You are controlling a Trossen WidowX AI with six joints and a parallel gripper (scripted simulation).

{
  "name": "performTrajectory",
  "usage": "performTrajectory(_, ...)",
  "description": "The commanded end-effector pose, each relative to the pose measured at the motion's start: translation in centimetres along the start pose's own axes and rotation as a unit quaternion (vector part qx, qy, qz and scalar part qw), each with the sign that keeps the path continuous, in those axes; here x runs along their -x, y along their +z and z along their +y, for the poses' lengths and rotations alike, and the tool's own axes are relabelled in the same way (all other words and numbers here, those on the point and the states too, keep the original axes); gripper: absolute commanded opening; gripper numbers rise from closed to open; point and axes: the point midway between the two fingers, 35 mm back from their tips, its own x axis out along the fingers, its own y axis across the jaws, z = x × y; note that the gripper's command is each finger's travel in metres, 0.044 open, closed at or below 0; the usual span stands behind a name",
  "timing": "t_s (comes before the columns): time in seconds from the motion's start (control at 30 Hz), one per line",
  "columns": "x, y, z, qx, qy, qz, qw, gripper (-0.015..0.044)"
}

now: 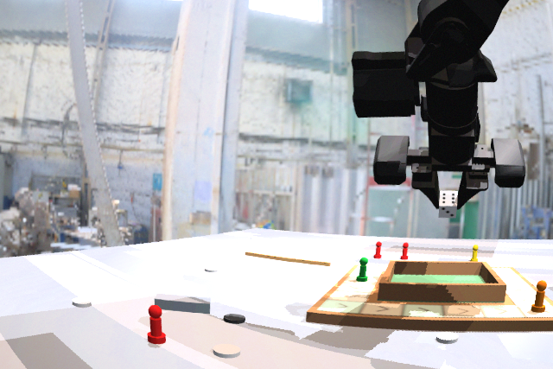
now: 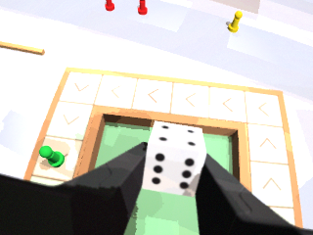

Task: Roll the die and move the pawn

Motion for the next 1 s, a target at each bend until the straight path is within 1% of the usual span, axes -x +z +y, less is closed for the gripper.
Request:
performTrajectory(0.0, 1.3, 0.4, 0.1, 0.002, 0.002, -0.004, 1.000, 0.0000)
performTrajectory(0.47, 1.2, 0.2, 0.1, -0.001, 0.005, -0.001, 1.000, 0.0000)
performTrajectory(0.73, 1.2, 0.2, 0.1, -0.001, 0.005, -0.001, 1.000, 0.0210)
performTrajectory(0.77, 1.4, 0.5, 0.2, -0.001, 0.005, -0.001, 1.000, 0.0236)
performTrajectory(0.87, 3.6, 3.0, 0.1, 0.002, 0.002, -0.004, 1.000, 0.0315)
performTrajectory(0.97, 3.8, 3.3, 0.1, 0.002, 0.002, -0.004, 1.000, 0.0394)
